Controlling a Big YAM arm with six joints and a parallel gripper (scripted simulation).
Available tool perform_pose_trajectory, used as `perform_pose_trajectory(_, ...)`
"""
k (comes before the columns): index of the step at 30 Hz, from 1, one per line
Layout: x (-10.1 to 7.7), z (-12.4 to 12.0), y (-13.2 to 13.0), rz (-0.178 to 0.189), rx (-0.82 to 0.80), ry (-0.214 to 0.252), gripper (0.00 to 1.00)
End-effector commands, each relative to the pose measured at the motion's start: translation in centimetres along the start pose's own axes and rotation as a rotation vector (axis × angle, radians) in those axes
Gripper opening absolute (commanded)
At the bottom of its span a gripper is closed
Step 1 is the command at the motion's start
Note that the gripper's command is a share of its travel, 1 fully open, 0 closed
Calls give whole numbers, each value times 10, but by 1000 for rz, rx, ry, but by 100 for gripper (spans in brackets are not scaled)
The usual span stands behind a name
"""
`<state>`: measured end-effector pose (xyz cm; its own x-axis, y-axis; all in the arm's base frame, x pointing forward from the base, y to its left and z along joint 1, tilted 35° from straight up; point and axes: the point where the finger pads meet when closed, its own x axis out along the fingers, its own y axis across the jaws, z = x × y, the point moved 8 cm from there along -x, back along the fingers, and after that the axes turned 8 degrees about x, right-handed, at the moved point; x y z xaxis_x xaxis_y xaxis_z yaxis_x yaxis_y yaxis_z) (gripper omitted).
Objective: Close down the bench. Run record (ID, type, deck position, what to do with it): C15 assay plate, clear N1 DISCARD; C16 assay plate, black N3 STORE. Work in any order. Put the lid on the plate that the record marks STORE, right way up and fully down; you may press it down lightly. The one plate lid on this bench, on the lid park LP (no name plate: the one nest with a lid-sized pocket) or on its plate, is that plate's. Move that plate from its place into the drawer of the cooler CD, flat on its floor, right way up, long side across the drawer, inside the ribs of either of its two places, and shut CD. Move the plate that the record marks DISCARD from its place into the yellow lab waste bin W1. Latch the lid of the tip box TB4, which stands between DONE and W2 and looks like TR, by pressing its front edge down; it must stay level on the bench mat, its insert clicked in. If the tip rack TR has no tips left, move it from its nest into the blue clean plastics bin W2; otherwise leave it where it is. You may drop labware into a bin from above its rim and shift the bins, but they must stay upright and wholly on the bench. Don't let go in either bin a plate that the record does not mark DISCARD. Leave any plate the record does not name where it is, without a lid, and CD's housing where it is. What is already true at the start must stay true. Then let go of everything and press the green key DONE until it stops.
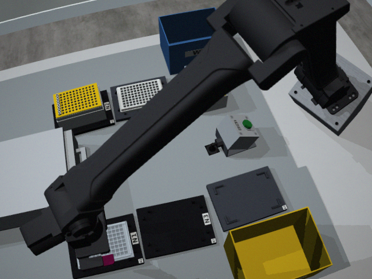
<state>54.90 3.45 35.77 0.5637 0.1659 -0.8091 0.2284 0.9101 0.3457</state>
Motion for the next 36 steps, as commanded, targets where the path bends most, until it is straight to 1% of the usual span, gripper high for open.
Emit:
perform_pose_trajectory(1,9,0,0,-4,7,8,100)
perform_pose_trajectory(24,9,0,0,-4,7,8,100)
perform_pose_trajectory(25,12,0,1,-1,6,2,100)
perform_pose_trajectory(29,17,-1,4,2,1,4,100)
perform_pose_trajectory(36,25,-1,2,-1,5,3,100)
